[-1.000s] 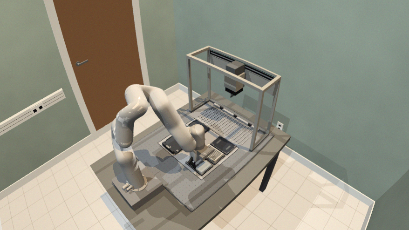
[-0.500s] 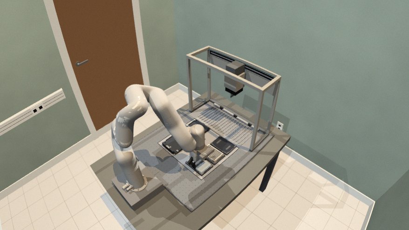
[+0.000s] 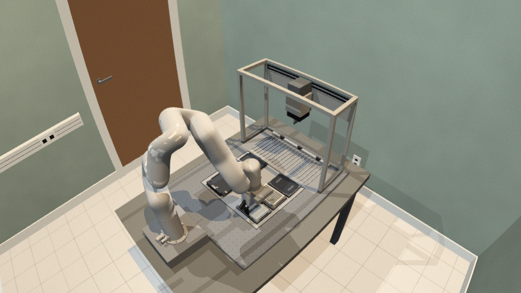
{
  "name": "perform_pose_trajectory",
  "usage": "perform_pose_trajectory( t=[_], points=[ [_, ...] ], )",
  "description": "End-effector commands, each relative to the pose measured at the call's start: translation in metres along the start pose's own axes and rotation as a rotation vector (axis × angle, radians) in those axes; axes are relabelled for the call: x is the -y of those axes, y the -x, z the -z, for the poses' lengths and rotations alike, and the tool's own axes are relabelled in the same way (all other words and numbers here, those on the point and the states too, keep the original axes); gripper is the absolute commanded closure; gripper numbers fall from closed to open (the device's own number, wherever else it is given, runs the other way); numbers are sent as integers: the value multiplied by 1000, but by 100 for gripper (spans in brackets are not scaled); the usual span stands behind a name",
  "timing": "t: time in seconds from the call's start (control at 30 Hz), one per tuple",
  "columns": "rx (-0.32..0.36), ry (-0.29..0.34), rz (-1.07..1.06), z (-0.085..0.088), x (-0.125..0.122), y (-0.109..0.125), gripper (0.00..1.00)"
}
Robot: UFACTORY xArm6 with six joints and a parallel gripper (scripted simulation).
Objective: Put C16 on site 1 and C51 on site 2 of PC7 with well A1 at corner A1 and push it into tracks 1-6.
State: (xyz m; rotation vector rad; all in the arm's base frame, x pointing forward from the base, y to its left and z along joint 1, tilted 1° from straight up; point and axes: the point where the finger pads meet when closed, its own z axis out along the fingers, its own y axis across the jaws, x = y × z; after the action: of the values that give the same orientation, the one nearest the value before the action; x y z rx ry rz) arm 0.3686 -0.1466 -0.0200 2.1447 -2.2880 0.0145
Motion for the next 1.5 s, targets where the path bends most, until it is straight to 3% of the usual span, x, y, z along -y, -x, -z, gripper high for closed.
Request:
perform_pose_trajectory(
  t=[0.0, 0.63, 1.47],
  points=[
    [-1, -3, 0, 1, 1, 0, 100],
    [-1, -3, 0, 1, 1, 0, 100],
    [-1, -3, 0, 16, 1, 0, 100]
  ],
)
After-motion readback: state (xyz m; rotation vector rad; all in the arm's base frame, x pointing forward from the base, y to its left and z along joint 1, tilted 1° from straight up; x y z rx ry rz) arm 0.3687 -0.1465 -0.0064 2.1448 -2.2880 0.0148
